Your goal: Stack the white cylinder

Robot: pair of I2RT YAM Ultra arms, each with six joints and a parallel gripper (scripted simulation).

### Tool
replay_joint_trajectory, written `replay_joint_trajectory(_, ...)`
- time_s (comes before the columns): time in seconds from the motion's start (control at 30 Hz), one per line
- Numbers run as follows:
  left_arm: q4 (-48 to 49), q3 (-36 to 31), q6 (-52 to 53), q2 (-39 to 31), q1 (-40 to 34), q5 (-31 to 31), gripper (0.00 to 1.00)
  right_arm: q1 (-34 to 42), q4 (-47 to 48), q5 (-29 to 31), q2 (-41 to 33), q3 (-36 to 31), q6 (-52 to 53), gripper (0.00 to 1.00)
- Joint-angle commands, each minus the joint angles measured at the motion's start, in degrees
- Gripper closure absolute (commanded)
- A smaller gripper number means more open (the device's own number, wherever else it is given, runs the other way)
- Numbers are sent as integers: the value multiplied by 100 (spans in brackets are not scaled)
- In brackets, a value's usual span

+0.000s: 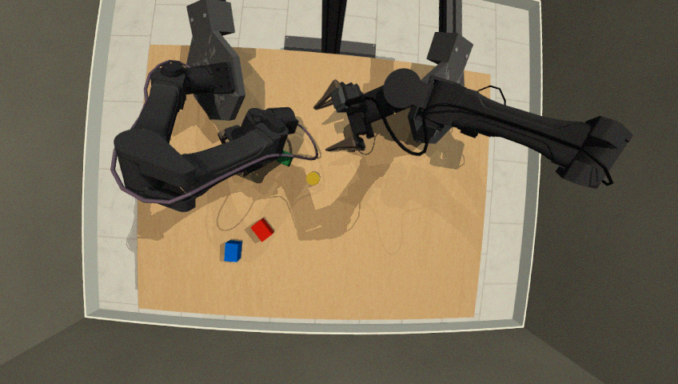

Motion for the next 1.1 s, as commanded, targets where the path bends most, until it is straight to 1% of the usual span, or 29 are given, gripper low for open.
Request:
replay_joint_trajectory(0.0, 39, 18, 9, 9, -30, 21, 0, 500, -372, -546, 120, 228, 252, 0)
replay_joint_trajectory(0.1, 39, 18, 9, 9, -30, 21, 0, 1048, -705, -1063, 145, 474, 390, 0)
replay_joint_trajectory(0.17, 39, 18, 9, 9, -30, 21, 0, 1048, -705, -1063, 145, 474, 390, 0)
replay_joint_trajectory(0.2, 39, 18, 9, 9, -30, 21, 0, 1256, -900, -1283, 216, 630, 504, 0)
replay_joint_trajectory(0.27, 39, 18, 9, 9, -30, 21, 0, 1440, -1051, -1478, 179, 753, 555, 0)
replay_joint_trajectory(0.4, 39, 18, 9, 9, -30, 21, 0, 1384, -1122, -1510, 200, 760, 583, 0)
replay_joint_trajectory(0.53, 39, 18, 9, 9, -30, 21, 0, 1190, -1005, -1441, 93, 790, 330, 0)
replay_joint_trajectory(0.63, 39, 18, 9, 9, -30, 21, 0, 928, -770, -1662, -64, 855, 608, 0)
replay_joint_trajectory(0.67, 39, 18, 9, 9, -30, 21, 0, 785, -653, -1670, -163, 808, 753, 0)
replay_joint_trajectory(0.73, 39, 18, 9, 9, -30, 21, 0, 785, -653, -1670, -163, 808, 753, 0)
replay_joint_trajectory(0.83, 39, 18, 9, 9, -30, 21, 0, 572, -243, -1602, -662, 600, 1150, 0)
replay_joint_trajectory(1.07, 39, 18, 9, 9, -30, 21, 0, 727, 586, -1524, -1787, 4, 1740, 0)
